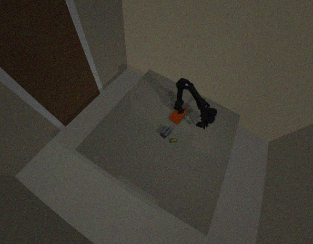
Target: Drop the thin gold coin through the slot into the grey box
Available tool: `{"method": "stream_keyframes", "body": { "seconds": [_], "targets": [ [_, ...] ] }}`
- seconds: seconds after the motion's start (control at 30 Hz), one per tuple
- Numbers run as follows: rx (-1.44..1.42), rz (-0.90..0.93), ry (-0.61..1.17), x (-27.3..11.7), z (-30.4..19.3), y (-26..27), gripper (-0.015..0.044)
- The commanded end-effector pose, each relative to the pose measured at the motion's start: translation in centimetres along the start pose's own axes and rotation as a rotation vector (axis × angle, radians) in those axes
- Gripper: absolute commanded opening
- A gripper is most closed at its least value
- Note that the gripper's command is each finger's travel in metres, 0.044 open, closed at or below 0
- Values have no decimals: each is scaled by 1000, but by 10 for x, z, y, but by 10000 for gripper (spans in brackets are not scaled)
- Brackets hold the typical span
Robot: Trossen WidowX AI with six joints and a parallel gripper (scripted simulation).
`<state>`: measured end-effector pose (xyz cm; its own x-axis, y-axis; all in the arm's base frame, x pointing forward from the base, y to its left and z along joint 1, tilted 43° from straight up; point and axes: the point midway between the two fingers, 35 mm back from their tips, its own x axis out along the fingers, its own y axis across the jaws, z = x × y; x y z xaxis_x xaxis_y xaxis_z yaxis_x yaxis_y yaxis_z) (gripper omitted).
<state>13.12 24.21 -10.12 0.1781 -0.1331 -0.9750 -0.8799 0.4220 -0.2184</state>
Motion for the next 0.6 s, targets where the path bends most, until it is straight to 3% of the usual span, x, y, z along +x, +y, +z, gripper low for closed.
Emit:
{"method": "stream_keyframes", "body": {
  "seconds": [0.0, 0.57],
  "targets": [
    [531, -103, 116, 2, 3, -72, 161],
    [1747, -508, 366, -12, -68, -237, 161]
  ]
}}
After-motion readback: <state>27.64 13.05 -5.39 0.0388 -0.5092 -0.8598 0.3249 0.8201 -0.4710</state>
